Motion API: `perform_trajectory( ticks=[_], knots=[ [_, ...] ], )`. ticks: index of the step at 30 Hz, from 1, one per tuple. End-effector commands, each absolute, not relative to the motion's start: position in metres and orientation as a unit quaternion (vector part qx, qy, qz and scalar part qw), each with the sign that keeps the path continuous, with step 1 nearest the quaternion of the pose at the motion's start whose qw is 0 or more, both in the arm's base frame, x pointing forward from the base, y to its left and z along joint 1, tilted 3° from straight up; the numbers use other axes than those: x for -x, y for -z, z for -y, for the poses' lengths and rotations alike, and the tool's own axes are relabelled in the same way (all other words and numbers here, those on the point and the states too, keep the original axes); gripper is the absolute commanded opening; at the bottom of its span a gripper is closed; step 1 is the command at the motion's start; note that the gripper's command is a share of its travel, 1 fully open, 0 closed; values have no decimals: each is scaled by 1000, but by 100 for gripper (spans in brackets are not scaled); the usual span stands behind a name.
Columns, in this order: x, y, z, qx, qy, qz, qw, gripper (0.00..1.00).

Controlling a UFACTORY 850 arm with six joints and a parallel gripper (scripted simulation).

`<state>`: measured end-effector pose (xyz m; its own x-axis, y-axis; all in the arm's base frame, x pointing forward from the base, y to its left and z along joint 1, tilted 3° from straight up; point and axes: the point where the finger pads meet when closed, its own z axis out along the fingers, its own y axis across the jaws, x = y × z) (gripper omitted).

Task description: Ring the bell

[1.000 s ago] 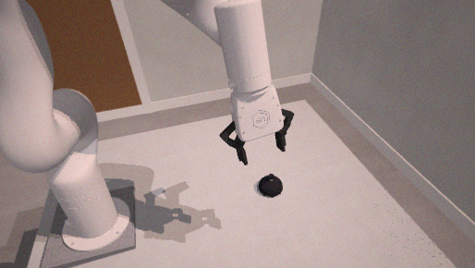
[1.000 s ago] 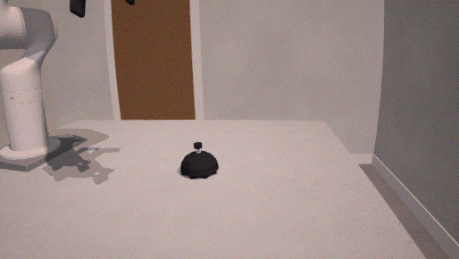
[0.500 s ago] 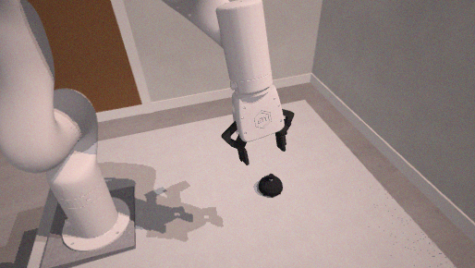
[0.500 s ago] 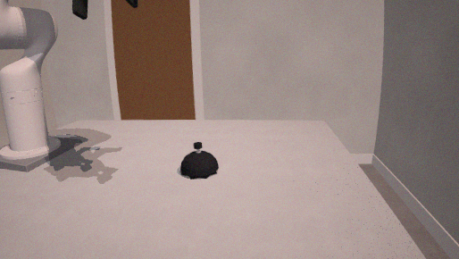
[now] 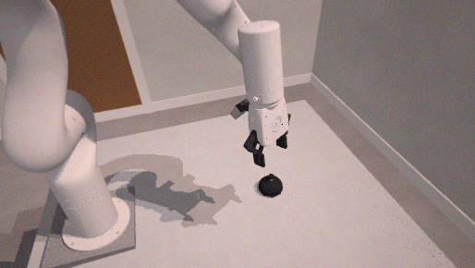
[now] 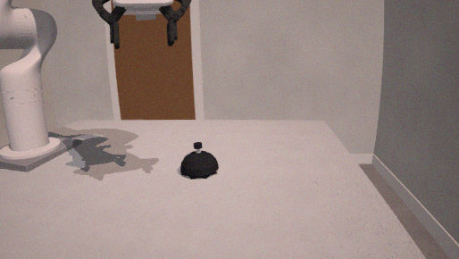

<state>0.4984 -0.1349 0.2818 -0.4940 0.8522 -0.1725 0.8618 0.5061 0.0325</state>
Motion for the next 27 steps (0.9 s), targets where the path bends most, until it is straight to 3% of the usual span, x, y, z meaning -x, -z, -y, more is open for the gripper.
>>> perform_trajectory(
  ticks=[1,27],
  knots=[
    [-510,-267,122,-445,19,-892,70,100],
    [-555,-161,27,-106,-14,-994,23,100]
  ],
)
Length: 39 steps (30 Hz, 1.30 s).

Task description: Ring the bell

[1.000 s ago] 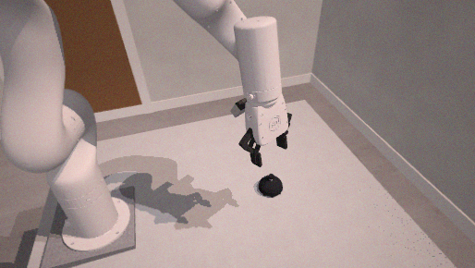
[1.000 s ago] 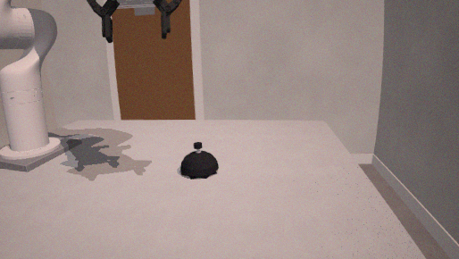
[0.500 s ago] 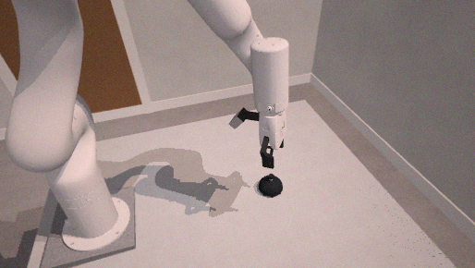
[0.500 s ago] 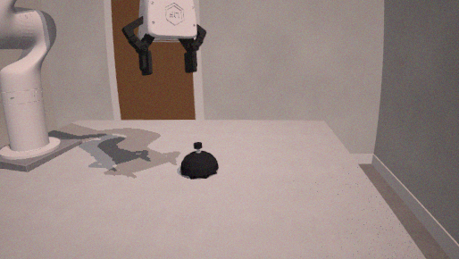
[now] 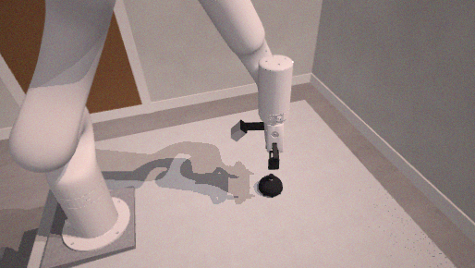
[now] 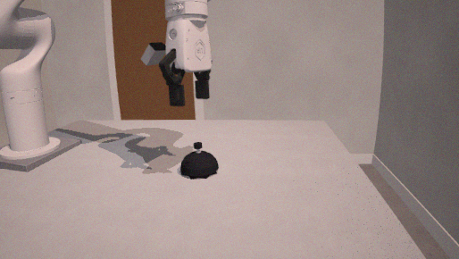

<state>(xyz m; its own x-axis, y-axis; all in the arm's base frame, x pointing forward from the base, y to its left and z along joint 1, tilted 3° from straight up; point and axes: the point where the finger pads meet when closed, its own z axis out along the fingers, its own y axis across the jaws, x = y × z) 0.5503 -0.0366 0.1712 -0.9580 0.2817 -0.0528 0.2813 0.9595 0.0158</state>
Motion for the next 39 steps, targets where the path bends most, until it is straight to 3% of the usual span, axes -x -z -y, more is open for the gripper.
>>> perform_trajectory(
  ticks=[1,8,9,39],
  knots=[
    [-555,-161,27,-106,-14,-994,23,100],
    [-556,-159,26,-101,-15,-995,23,100],
    [-556,-159,26,-101,-15,-995,23,0],
    [-556,-159,26,-101,-15,-995,23,0]
  ],
)
